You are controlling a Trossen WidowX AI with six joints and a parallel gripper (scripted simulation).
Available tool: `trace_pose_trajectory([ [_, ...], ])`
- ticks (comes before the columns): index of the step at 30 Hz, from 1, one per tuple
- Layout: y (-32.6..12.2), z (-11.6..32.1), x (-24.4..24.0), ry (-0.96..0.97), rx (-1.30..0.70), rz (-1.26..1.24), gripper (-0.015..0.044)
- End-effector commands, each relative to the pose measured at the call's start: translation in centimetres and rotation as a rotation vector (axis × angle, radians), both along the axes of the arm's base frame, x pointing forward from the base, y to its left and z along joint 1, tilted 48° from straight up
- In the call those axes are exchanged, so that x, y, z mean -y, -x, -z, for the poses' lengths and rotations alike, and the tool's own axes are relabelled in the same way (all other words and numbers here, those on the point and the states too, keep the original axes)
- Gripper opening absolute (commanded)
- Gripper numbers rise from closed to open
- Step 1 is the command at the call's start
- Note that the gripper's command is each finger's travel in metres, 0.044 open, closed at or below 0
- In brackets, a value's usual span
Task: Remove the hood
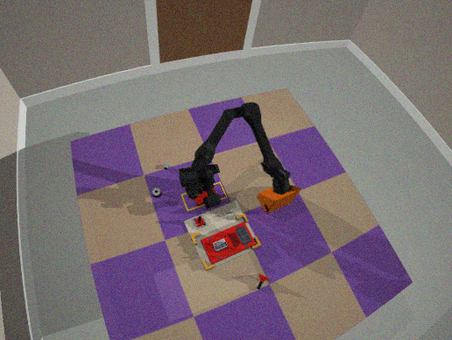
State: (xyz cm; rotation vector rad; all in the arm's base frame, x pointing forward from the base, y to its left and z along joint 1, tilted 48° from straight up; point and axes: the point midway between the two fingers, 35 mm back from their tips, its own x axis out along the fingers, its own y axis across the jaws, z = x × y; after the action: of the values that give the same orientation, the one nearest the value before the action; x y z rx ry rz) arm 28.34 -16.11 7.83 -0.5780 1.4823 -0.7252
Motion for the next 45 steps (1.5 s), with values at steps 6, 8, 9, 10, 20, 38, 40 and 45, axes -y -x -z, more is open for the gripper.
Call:
trace_pose_trajectory([
  [6, 0.0, 0.0, 0.0, 0.000, 0.001, 0.001, 0.0394],
  [8, -0.1, -0.2, -0.2, -0.001, 0.001, 0.001, 0.0440],
  [9, -0.1, -0.4, -0.5, -0.001, 0.001, 0.001, 0.0440],
  [10, -0.2, -0.8, -1.0, -0.003, 0.001, 0.000, 0.0440],
  [20, -0.4, -4.8, -5.4, 0.000, 0.000, -0.001, 0.0440],
  [38, -0.4, -4.8, -5.4, 0.000, 0.000, -0.001, 0.0440],
  [40, -0.4, -4.8, -5.4, 0.000, 0.000, -0.001, 0.0440],
  [45, -0.4, -4.8, -5.4, 0.000, 0.000, -0.001, 0.0440],
])
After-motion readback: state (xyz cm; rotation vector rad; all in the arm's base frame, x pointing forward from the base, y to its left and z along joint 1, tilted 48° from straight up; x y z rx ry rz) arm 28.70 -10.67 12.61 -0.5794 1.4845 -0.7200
